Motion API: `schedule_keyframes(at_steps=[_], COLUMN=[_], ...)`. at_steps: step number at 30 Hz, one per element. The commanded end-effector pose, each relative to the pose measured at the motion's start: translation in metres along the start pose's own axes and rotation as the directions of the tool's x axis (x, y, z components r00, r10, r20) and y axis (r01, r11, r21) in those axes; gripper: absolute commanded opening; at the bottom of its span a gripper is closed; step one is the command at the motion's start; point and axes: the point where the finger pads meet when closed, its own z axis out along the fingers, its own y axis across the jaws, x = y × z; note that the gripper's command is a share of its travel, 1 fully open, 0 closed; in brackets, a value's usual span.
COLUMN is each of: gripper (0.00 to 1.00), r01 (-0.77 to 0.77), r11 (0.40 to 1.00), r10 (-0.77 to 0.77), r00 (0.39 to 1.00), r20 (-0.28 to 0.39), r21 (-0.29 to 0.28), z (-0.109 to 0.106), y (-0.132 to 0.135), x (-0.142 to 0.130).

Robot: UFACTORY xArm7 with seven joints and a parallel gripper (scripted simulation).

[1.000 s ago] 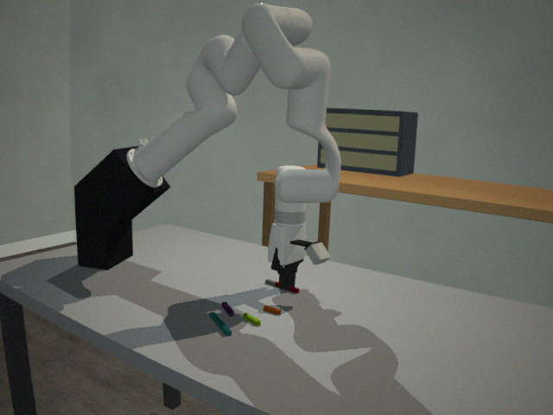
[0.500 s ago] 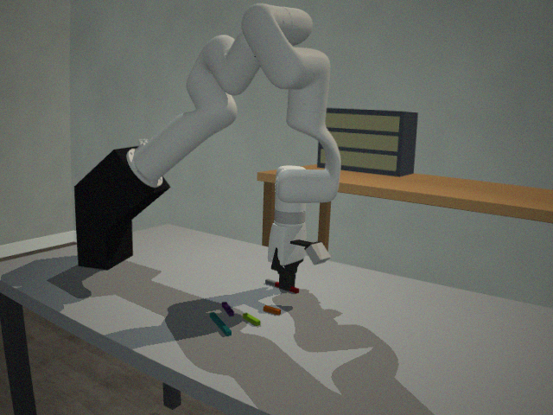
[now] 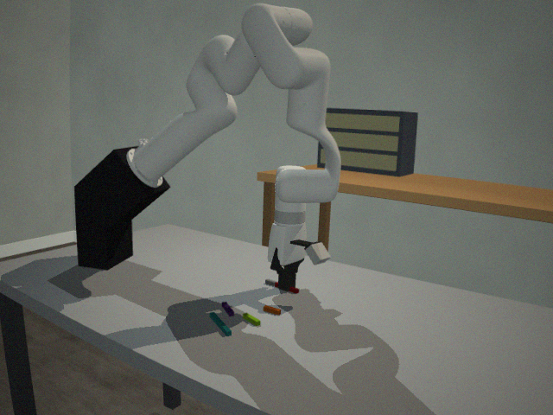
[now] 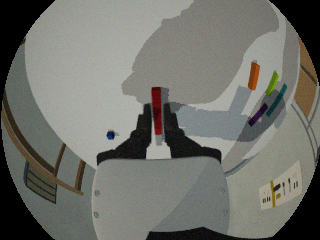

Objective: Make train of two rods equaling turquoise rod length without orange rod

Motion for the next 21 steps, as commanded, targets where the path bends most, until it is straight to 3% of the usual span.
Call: schedule_keyframes(at_steps=[1, 3, 21], gripper=[0.2, 0.24, 0.24], r01=[0.0, 0.0, 0.0], r11=[1.0, 1.0, 1.0], r10=[0.0, 0.0, 0.0], r00=[1.0, 1.0, 1.0], r20=[0.0, 0.0, 0.0], r21=[0.0, 0.0, 0.0], z=[-0.0001, -0.0001, -0.0055], y=[0.0, 0.0, 0.0], x=[0.0002, 0.0002, 0.0002])
